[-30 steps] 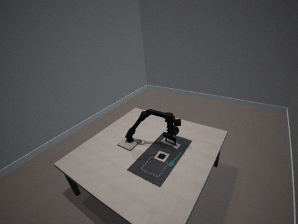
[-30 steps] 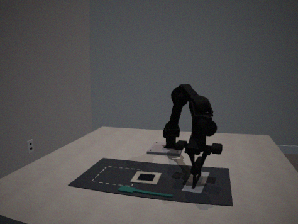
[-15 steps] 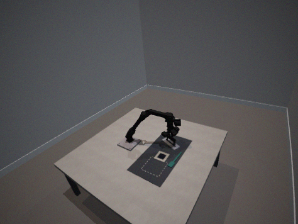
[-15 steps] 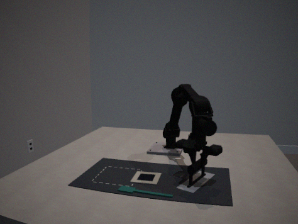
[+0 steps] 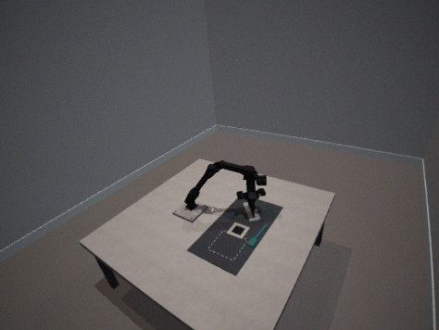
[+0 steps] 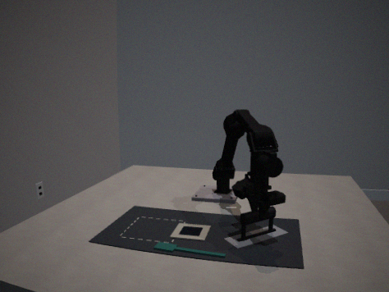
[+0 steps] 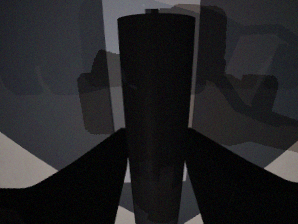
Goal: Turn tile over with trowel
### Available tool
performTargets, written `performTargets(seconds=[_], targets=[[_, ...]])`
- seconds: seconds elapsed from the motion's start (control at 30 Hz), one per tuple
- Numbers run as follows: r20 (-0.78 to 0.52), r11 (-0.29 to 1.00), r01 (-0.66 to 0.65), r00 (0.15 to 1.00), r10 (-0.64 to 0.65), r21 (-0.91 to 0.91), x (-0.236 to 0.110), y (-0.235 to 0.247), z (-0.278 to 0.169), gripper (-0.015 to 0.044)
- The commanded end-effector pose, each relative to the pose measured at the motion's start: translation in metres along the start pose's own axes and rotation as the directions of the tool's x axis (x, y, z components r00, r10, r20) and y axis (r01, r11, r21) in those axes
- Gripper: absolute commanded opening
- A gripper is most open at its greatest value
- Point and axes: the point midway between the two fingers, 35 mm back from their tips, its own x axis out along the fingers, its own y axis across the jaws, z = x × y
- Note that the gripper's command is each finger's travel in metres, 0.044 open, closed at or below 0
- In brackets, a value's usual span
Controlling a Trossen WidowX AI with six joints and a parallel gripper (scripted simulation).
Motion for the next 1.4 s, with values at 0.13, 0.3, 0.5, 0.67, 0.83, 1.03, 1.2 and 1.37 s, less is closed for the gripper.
performTargets(seconds=[0.13, 0.3, 0.5, 0.67, 0.83, 1.03, 1.2, 1.37], targets=[[-0.001, 0.974, 0.002, 1.000, -0.002, 0.226, 0.0007, -0.0004, 0.0001, 0.0130], [-0.001, 0.931, 0.002, 1.000, -0.002, 0.365, 0.0008, -0.0004, 0.0001, 0.0130], [-0.001, 0.890, 0.003, 1.000, -0.002, 0.457, 0.0008, -0.0004, 0.0001, 0.0130], [-0.001, 0.890, 0.003, 1.000, -0.002, 0.457, 0.0008, -0.0004, 0.0001, 0.0182], [-0.001, 0.890, 0.003, 1.000, -0.002, 0.457, 0.0008, -0.0004, 0.0001, 0.0270], [-0.001, 0.890, 0.003, 1.000, -0.002, 0.457, 0.0008, -0.0004, 0.0001, 0.0270], [-0.001, 0.890, 0.003, 1.000, -0.002, 0.457, 0.0008, -0.0004, 0.0001, 0.0270], [-0.001, 0.890, 0.003, 1.000, -0.002, 0.457, 0.0008, -0.0004, 0.0001, 0.0270]])
